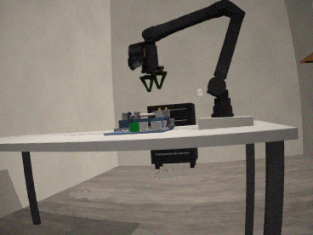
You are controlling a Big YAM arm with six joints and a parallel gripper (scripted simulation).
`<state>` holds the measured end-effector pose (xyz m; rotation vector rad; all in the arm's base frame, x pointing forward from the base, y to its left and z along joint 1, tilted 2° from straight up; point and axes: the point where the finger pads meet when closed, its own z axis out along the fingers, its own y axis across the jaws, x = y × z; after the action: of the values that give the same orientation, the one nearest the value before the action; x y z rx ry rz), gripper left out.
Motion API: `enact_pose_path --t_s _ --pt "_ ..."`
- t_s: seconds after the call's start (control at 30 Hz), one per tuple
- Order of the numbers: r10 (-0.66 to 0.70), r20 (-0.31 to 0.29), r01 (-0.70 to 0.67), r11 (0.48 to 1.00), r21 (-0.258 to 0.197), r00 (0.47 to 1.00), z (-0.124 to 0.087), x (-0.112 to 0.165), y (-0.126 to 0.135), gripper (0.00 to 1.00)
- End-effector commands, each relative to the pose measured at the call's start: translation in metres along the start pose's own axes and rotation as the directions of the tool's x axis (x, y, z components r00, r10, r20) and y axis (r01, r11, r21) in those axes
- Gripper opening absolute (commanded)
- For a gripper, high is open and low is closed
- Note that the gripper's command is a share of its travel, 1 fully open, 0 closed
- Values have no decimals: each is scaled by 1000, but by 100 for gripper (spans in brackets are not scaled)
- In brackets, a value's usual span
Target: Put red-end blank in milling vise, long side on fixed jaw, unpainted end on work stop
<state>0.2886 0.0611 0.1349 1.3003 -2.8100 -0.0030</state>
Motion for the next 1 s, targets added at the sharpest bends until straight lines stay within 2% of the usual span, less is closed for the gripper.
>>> enact_pose_path --t_s 0.0,0.1,0.17,0.2,0.23,0.27,0.3,0.33,0.37,0.4,0.43,0.47,0.53,0.57,0.6,0.67,0.7,0.8,0.9,0.93,0.97 --pt "-219 35 219 976 23 975 -5 0 -7 100" --pt "-219 35 219 976 23 975 -5 0 -7 100" --pt "-367 31 366 930 28 930 -3 7 -6 100" --pt "-367 31 366 930 28 930 -3 7 -6 100" --pt "-433 28 432 901 30 901 -1 10 -6 100" --pt "-433 39 431 901 53 901 -11 3 -12 100" --pt "-492 26 491 870 32 870 0 12 -6 100" --pt "-492 30 491 870 42 870 -4 9 -8 100" --pt "-545 24 544 838 33 838 1 15 -6 100" --pt "-545 24 544 838 33 838 1 15 -6 100" --pt "-591 22 590 807 35 806 2 17 -6 100" --pt "-591 25 590 806 48 806 -4 11 -11 100" --pt "-662 18 662 749 36 749 4 21 -5 100" --pt "-663 19 662 749 39 749 3 20 -6 100" --pt "-689 17 688 725 42 725 3 21 -6 100" --pt "-689 17 688 725 42 725 3 21 -6 100" --pt "-709 18 706 703 83 705 -13 8 -19 100" --pt "-742 14 741 670 53 670 1 21 -9 100" --pt "-749 13 749 662 38 662 5 22 -7 100" --pt "-753 13 752 658 41 658 4 20 -7 0" --pt "-753 13 752 658 41 658 4 20 -7 0"
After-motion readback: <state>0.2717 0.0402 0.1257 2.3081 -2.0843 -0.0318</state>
